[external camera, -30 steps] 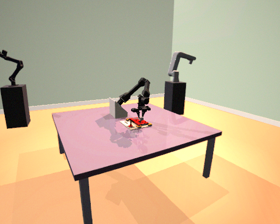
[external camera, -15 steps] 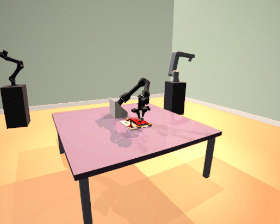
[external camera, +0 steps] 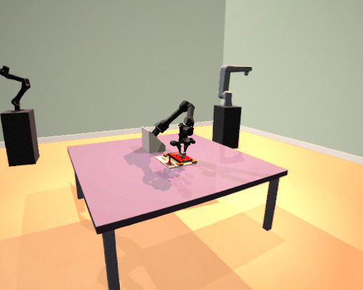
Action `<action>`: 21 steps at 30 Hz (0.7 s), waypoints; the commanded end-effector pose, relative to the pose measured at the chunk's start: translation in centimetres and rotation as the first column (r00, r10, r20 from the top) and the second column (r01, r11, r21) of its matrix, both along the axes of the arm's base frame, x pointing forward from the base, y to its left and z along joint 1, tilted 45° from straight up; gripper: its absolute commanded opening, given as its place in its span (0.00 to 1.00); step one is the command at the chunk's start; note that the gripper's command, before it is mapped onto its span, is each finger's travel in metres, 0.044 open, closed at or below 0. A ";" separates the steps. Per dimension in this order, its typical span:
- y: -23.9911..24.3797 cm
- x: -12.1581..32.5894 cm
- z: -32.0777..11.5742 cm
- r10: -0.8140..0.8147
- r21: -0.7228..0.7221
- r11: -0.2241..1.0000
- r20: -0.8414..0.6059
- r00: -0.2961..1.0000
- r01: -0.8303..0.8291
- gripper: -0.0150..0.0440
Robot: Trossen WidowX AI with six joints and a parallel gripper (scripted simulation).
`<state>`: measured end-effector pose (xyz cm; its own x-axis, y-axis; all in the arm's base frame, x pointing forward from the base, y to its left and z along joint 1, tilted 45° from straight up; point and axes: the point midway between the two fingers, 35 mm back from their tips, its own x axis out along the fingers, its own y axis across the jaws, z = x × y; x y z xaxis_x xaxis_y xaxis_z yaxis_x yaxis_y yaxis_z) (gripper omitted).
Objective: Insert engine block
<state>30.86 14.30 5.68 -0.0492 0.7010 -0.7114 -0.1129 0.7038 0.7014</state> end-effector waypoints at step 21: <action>0.4 -0.1 -0.4 0.008 0.003 1.000 0.004 1.000 -0.008 0.52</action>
